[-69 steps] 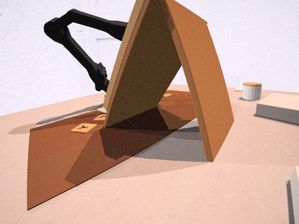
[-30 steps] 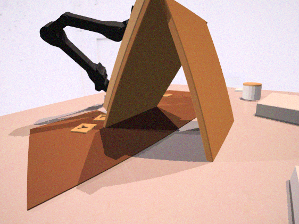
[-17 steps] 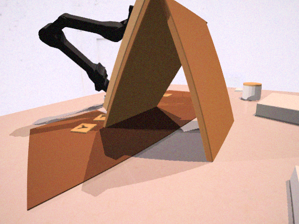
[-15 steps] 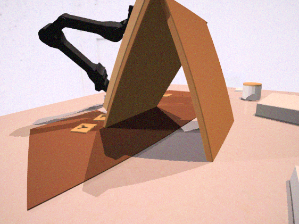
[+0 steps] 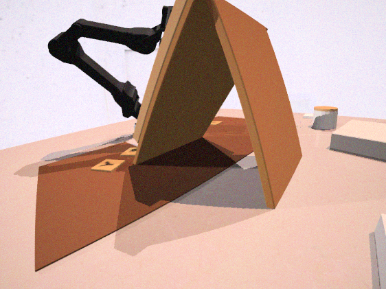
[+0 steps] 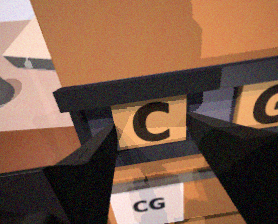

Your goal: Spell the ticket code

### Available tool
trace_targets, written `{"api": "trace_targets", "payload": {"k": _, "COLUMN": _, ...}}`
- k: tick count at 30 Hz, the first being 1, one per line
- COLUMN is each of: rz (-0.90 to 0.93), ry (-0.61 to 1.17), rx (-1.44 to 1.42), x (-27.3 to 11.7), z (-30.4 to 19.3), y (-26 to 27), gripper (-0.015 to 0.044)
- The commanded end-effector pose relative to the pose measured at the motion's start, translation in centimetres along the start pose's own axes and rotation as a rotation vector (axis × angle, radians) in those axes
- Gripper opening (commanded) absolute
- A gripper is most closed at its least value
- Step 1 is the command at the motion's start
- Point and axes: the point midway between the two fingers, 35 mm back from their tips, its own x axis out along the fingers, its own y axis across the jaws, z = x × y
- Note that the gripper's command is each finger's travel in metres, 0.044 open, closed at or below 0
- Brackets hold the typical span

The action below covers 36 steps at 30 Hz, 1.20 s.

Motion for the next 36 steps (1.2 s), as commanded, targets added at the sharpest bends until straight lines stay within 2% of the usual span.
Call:
{"api": "trace_targets", "payload": {"k": 1, "rz": 0.005, "ry": 0.000, "rx": -0.005, "x": 0.0, "z": 0.0, "y": -0.2, "gripper": 0.0000}}
{"api": "trace_targets", "payload": {"k": 36, "rz": 0.004, "ry": 0.000, "rx": -0.007, "x": 0.0, "z": 0.0, "y": -2.6, "gripper": 0.0000}}
